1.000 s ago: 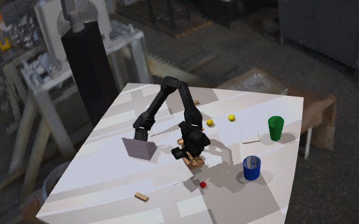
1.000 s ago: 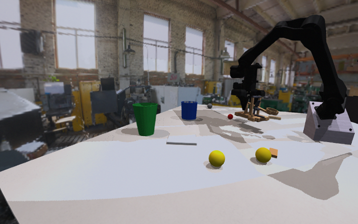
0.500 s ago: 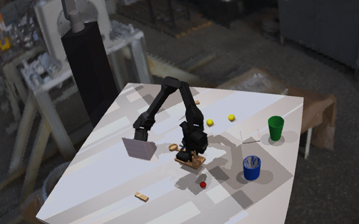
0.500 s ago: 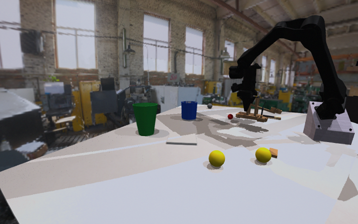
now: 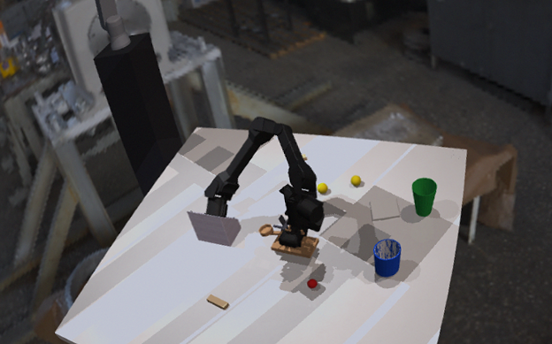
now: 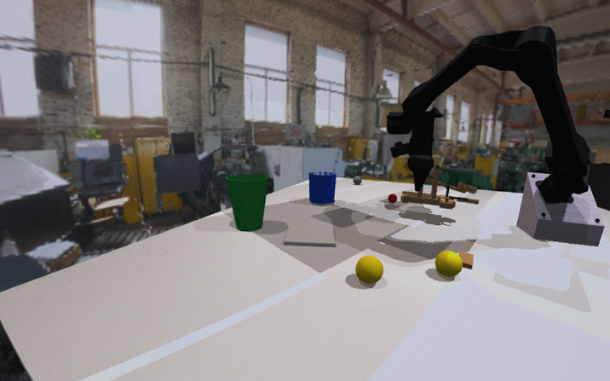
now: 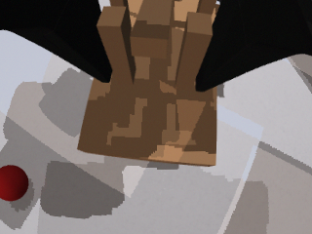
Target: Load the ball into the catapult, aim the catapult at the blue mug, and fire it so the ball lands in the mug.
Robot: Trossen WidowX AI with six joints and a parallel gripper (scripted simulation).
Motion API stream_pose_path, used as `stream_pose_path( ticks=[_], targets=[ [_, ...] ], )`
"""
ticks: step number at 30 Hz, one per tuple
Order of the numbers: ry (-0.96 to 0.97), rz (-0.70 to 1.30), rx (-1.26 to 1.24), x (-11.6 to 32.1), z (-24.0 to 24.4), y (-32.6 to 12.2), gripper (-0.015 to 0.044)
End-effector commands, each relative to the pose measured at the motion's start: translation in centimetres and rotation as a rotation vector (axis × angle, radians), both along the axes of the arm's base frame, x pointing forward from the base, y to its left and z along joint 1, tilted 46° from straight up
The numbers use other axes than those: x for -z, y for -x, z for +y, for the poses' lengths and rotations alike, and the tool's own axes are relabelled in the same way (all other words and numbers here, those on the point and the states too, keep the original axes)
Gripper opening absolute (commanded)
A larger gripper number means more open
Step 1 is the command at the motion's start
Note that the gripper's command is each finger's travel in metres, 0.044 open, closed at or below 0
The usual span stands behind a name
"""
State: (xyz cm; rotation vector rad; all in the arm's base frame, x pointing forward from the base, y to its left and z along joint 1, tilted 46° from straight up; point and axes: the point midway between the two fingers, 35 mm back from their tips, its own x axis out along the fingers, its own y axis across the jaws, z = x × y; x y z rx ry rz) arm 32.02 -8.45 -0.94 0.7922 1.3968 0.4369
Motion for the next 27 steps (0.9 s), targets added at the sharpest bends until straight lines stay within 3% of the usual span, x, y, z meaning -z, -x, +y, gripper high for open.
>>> stream_pose_path(
  ticks=[1,27],
  targets=[
    [-0.004,0.0,0.004,0.3,0.3,-0.1,0.0],
    [-0.002,-0.001,-0.007,2.7,3.1,-0.7,0.0]
  ],
)
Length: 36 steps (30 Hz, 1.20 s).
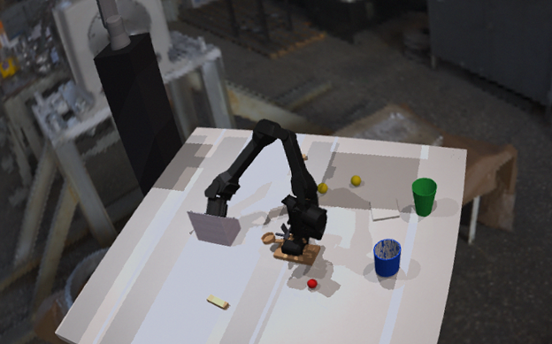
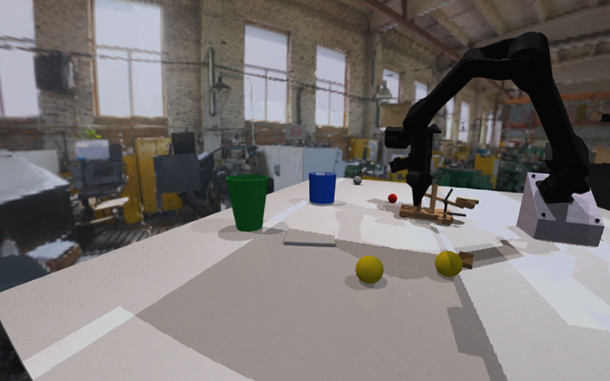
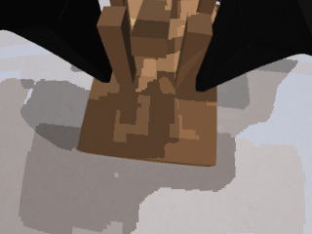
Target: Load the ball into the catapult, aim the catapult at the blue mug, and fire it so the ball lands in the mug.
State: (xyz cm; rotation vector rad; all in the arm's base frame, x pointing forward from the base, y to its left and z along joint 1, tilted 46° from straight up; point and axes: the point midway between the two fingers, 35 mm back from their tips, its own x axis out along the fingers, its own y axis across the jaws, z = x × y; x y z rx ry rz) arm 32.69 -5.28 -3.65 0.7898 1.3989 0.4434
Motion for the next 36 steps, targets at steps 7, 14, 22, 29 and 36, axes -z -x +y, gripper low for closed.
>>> stream_pose_path(
  ticks=[7,14,22,29,36],
  targets=[
    [0.001,-0.001,-0.001,0.0,-0.1,0.0,0.0079],
    [0.001,-0.001,-0.001,0.0,-0.1,0.0,0.0263],
    [0.007,0.001,0.002,-3.9,-4.4,0.6,0.044],
    [0.007,-0.006,0.018,-5.9,-6.6,1.1,0.044],
    [-0.001,0.0,0.008,-6.5,-6.9,1.7,0.044]
  ],
)
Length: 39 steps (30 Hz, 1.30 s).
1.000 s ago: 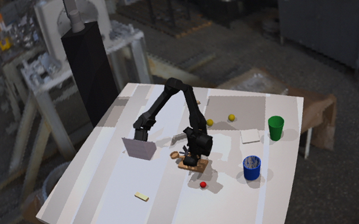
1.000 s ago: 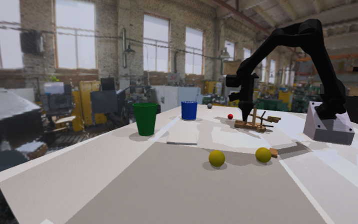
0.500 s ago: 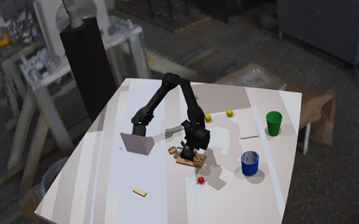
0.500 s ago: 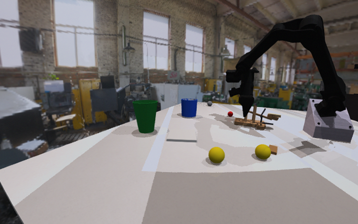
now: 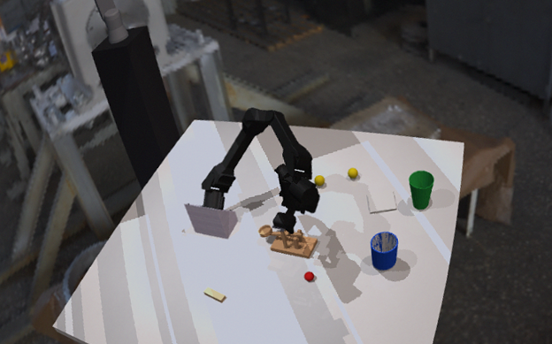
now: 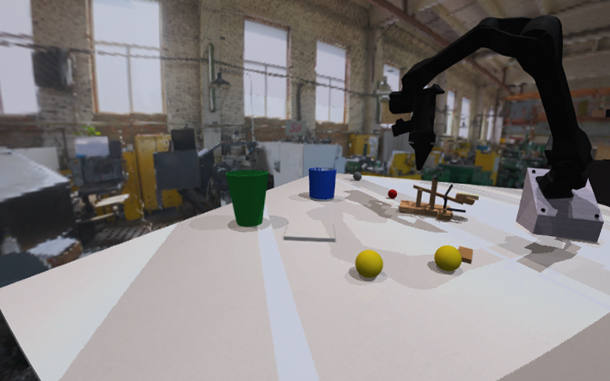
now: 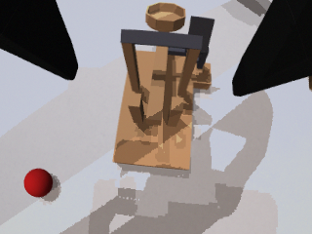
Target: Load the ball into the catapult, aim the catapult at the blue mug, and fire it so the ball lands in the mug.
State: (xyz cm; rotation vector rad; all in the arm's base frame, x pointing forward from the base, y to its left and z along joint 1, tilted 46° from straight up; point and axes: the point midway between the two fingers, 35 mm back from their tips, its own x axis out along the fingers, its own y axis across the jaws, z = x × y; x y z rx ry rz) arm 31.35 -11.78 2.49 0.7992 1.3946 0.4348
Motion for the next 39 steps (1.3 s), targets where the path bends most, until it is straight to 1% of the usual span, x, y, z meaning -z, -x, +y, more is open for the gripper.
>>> stream_pose_path(
  ticks=[1,4,6,39],
  targets=[
    [0.001,-0.002,-0.003,-0.2,-0.2,0.3,0.044],
    [0.0,-0.002,-0.003,2.2,2.2,-0.3,0.044],
    [0.0,-0.002,-0.003,2.9,2.9,-0.4,0.044],
    [-0.002,-0.003,-0.003,6.1,6.4,-1.2,0.044]
  ],
)
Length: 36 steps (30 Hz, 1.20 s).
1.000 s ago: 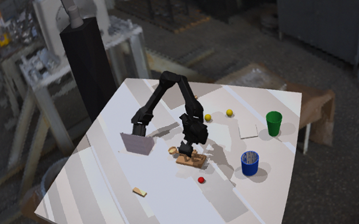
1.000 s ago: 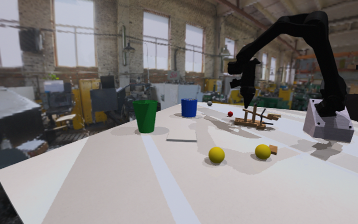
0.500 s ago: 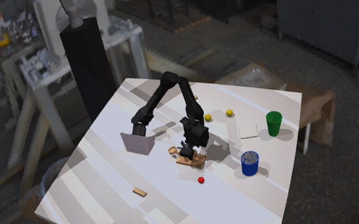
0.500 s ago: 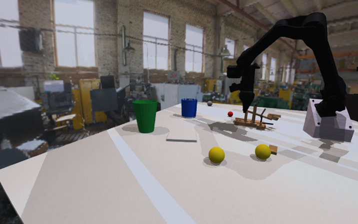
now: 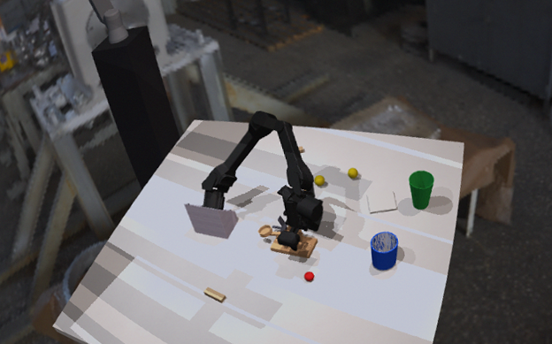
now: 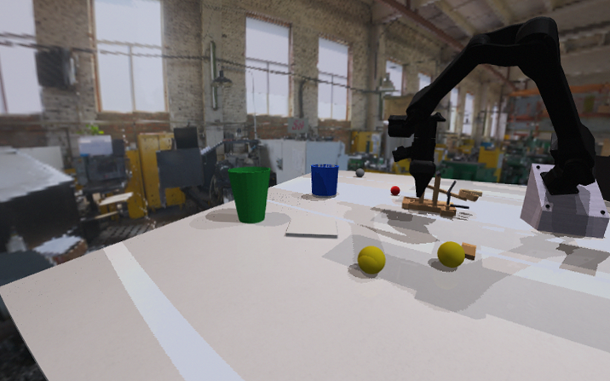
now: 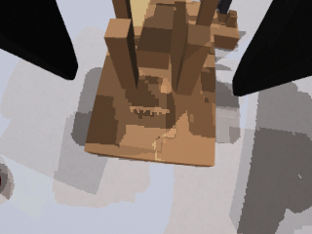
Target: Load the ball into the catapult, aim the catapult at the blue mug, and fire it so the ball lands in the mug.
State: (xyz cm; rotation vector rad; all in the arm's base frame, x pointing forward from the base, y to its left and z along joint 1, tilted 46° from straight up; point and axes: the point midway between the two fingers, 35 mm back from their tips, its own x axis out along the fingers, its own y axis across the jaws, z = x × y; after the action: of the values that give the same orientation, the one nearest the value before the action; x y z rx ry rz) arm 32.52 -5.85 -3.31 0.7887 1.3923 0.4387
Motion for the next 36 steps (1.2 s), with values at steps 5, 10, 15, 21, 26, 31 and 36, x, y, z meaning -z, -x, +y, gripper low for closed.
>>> stream_pose_path(
  ticks=[5,10,15,21,26,31,36],
  targets=[
    [-0.008,0.003,0.003,0.6,0.9,0.0,0.044],
    [-0.001,0.001,-0.001,0.5,0.6,-0.1,0.0309],
    [-0.001,0.001,-0.001,0.5,0.6,-0.1,0.0177],
    [-0.001,0.001,-0.001,0.5,0.6,-0.1,0.0118],
    [-0.001,0.002,0.0,-2.2,-2.2,0.5,0.0006],
    [-0.003,0.002,0.001,-2.9,-2.8,0.6,0.0],
    [-0.003,0.002,0.002,-2.4,-2.4,0.5,0.0]
  ],
)
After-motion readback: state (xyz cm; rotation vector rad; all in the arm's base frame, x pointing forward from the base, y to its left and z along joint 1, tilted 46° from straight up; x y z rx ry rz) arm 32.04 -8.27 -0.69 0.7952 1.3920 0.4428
